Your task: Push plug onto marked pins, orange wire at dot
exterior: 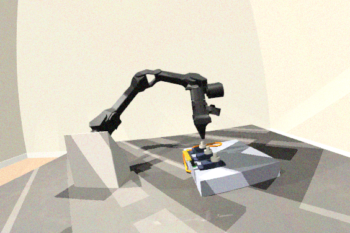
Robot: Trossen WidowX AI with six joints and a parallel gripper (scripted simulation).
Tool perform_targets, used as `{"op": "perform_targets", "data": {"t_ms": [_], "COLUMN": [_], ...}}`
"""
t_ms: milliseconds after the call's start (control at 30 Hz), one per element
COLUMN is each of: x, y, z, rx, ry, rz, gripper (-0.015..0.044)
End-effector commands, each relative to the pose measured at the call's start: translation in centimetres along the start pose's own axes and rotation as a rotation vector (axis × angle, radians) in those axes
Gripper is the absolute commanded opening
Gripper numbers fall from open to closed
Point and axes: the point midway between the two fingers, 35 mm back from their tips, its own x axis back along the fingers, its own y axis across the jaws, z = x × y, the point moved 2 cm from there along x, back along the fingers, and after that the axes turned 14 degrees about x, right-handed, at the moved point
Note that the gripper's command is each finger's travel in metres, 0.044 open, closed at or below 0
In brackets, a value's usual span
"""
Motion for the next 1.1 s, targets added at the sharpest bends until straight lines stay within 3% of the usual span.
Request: {"op": "perform_targets", "data": {"t_ms": [0,167,733,833,1067], "x": [-0.2,-2.3,-4.0,-4.0,-3.7], "y": [0.1,0.2,0.2,0.2,0.2], "z": [-0.2,-0.2,-0.2,-0.2,-0.2], "rx": [-0.012,-0.012,-0.012,-0.012,-0.012], "ry": [0.006,0.005,0.005,0.005,0.005], "rz": [-0.016,-0.017,-0.017,-0.017,-0.017], "gripper": [0.0115,0.0115,0.0115,0.0036,0.0000]}}
